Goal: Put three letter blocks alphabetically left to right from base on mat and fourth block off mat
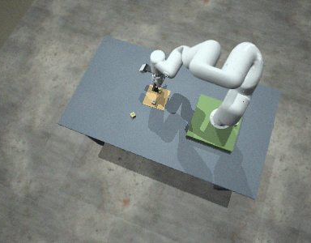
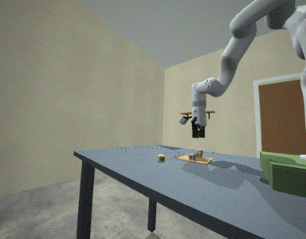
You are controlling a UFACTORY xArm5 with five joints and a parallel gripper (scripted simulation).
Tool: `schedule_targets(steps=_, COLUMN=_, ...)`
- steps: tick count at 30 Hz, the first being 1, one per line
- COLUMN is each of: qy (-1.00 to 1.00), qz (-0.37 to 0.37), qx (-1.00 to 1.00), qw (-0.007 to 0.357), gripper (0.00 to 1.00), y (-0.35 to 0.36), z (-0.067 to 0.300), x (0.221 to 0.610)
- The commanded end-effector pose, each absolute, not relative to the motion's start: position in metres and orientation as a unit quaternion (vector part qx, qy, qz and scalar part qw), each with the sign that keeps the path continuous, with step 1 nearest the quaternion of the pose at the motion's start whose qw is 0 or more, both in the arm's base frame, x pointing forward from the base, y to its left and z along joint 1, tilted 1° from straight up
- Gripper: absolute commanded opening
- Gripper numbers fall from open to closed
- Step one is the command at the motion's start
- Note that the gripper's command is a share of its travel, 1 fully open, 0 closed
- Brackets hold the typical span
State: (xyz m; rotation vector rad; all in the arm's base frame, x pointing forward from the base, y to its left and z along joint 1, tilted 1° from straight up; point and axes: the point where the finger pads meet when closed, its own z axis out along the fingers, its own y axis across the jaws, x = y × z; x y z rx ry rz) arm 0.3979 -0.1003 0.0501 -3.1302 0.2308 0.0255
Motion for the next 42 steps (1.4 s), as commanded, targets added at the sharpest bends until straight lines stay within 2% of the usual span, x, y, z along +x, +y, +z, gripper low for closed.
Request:
schedule_targets(steps=1, qy=0.073, qz=0.006, qx=-0.997, qw=0.001, gripper=1.00, y=-0.101, z=0.051, x=0.399)
schedule_targets(steps=9, qy=0.040, qz=0.006, qx=-0.999, qw=0.001, gripper=1.00, y=-0.097, z=0.051, x=0.403)
schedule_targets(steps=42, qy=-0.387, qz=0.005, qx=-0.922, qw=0.003, gripper=1.00, y=-0.040, z=0.049, x=0.452)
